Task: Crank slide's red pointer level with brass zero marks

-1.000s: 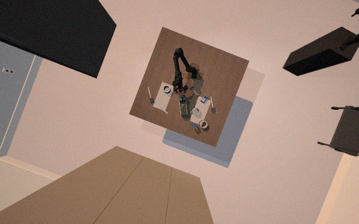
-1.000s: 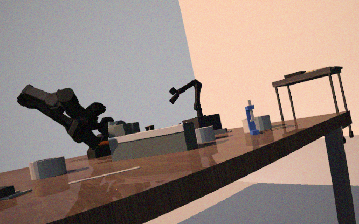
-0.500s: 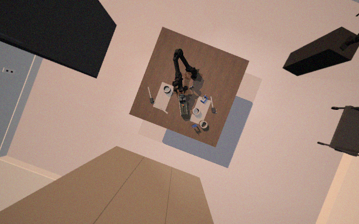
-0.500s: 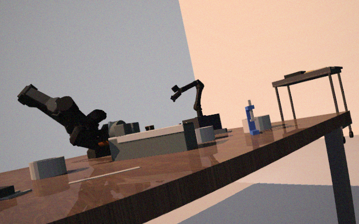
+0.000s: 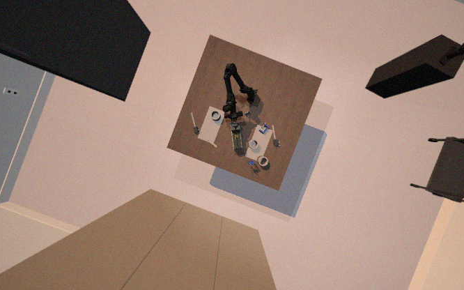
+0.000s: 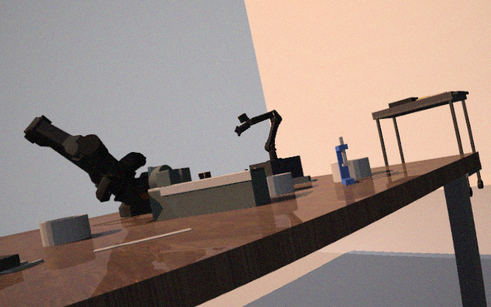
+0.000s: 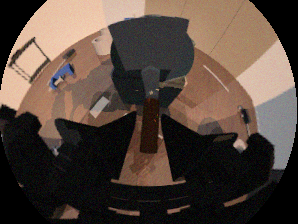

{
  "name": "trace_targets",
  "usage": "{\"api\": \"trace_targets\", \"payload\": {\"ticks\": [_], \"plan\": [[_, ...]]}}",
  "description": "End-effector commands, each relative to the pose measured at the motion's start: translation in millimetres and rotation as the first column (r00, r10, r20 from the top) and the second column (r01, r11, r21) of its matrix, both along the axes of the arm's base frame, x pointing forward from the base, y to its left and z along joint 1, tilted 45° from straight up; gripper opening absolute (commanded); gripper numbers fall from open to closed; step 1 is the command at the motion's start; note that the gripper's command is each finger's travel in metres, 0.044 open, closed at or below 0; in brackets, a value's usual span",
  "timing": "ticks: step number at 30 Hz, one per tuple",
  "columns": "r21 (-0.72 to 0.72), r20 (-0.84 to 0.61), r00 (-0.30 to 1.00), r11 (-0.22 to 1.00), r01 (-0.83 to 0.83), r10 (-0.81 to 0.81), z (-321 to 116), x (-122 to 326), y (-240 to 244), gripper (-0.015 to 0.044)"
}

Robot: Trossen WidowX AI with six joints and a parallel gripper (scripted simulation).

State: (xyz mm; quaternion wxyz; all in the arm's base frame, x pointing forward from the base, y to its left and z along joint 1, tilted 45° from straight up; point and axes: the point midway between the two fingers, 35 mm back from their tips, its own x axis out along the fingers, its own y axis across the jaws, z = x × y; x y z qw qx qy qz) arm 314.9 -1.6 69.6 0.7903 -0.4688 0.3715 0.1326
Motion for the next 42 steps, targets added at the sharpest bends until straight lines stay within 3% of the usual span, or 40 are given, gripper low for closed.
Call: {"api": "trace_targets", "payload": {"ticks": [1, 4, 42], "plan": [[0.001, 0.001, 1.000, 1.000, -0.006, 0.006, 0, 0, 1, 0.0072], [0.001, 0.001, 1.000, 1.000, -0.006, 0.006, 0, 0, 1, 0.0000], [0.001, 0.000, 1.000, 1.000, -0.006, 0.006, -12, -8, 6, 0.0000]]}}
